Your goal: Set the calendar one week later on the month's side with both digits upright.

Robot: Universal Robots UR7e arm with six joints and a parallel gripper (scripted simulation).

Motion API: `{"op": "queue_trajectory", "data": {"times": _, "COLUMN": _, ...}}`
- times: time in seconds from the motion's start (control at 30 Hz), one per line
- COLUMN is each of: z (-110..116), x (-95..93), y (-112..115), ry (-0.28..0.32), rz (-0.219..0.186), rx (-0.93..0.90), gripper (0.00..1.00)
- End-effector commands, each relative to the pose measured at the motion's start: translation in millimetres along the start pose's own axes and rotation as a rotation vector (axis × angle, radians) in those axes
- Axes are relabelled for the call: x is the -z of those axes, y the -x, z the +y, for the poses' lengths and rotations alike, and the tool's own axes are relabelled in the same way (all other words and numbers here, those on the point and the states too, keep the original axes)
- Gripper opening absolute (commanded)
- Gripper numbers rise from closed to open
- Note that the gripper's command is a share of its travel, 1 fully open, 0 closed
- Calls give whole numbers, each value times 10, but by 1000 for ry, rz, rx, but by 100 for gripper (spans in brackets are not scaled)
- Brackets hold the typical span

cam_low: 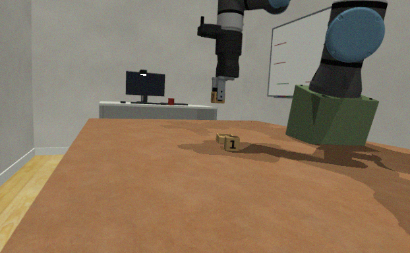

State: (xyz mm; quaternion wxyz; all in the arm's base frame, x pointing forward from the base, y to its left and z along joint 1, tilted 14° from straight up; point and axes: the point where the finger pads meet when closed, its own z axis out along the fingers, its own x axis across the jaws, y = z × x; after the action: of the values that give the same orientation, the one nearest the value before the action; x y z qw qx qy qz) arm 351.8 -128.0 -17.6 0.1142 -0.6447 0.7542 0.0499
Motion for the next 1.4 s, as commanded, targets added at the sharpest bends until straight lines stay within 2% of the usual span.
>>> {"op": "queue_trajectory", "data": {"times": 0.0, "z": 11, "x": -1, "y": -76, "ry": -1, "rz": 1, "rx": -150, "gripper": 60}}
{"op": "queue_trajectory", "data": {"times": 0.23, "z": 43, "x": -8, "y": -181, "ry": -1, "rz": 1, "rx": -368, "gripper": 60}}
{"op": "queue_trajectory", "data": {"times": 0.33, "z": 46, "x": -8, "y": -190, "ry": -1, "rz": 1, "rx": -389, "gripper": 60}}
{"op": "queue_trajectory", "data": {"times": 0.43, "z": 71, "x": -12, "y": -250, "ry": -1, "rz": 1, "rx": -519, "gripper": 60}}
{"op": "queue_trajectory", "data": {"times": 0.83, "z": 152, "x": -22, "y": -392, "ry": -1, "rz": 0, "rx": -851, "gripper": 60}}
{"op": "queue_trajectory", "data": {"times": 0.93, "z": 154, "x": -22, "y": -393, "ry": -1, "rz": 0, "rx": -855, "gripper": 60}}
{"op": "queue_trajectory", "data": {"times": 1.03, "z": 192, "x": -26, "y": -444, "ry": -1, "rz": 0, "rx": -986, "gripper": 60}}
{"op": "queue_trajectory", "data": {"times": 1.37, "z": 280, "x": -34, "y": -537, "ry": -1, "rz": 0, "rx": -1262, "gripper": 60}}
